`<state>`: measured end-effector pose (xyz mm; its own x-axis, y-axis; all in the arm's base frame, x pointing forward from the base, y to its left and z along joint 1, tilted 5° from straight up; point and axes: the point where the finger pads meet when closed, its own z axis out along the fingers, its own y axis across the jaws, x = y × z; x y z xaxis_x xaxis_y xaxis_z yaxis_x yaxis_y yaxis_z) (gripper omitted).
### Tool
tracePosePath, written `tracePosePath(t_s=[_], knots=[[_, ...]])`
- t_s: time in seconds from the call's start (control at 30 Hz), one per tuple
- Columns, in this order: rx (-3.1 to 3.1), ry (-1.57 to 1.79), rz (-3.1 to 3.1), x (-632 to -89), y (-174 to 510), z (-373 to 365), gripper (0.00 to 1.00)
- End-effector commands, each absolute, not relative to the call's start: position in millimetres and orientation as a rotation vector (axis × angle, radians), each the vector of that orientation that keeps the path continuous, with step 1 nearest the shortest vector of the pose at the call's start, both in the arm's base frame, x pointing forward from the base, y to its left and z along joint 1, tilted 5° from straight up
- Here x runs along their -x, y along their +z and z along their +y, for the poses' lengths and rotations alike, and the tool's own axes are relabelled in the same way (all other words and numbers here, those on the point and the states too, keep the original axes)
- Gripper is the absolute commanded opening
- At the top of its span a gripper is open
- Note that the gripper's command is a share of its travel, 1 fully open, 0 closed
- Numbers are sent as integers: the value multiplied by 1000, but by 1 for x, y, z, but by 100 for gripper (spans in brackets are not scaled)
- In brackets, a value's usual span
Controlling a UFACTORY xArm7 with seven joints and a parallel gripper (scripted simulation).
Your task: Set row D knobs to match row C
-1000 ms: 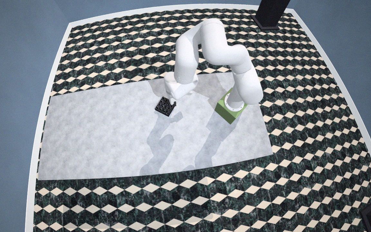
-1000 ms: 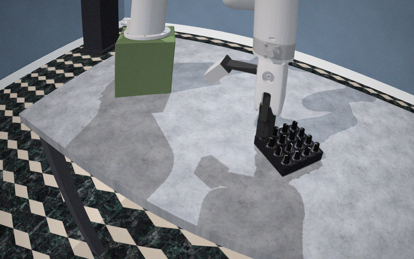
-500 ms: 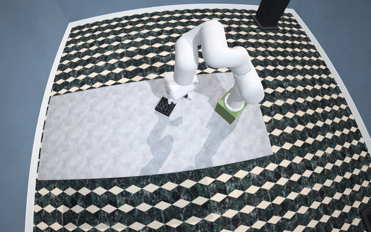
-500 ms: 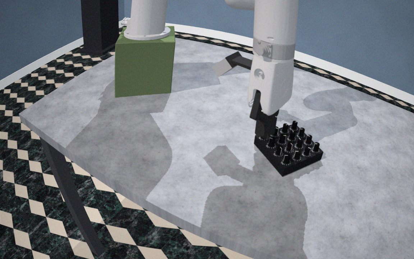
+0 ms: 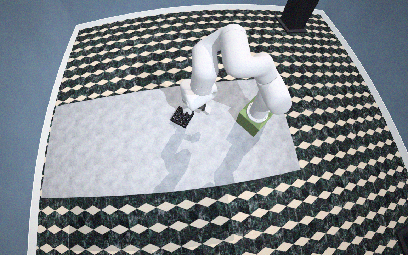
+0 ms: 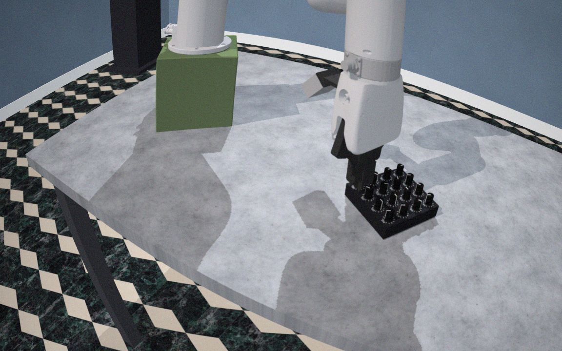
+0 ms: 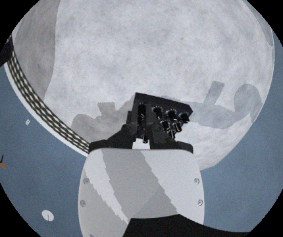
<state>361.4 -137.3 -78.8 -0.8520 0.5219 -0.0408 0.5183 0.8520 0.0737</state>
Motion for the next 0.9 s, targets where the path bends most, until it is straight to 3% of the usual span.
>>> tracePosePath(t_s=[0.0,0.87], knots=[[-911,92,2945,-362,-78,-138,8],[-1111,98,2880,-362,-78,-138,8]])
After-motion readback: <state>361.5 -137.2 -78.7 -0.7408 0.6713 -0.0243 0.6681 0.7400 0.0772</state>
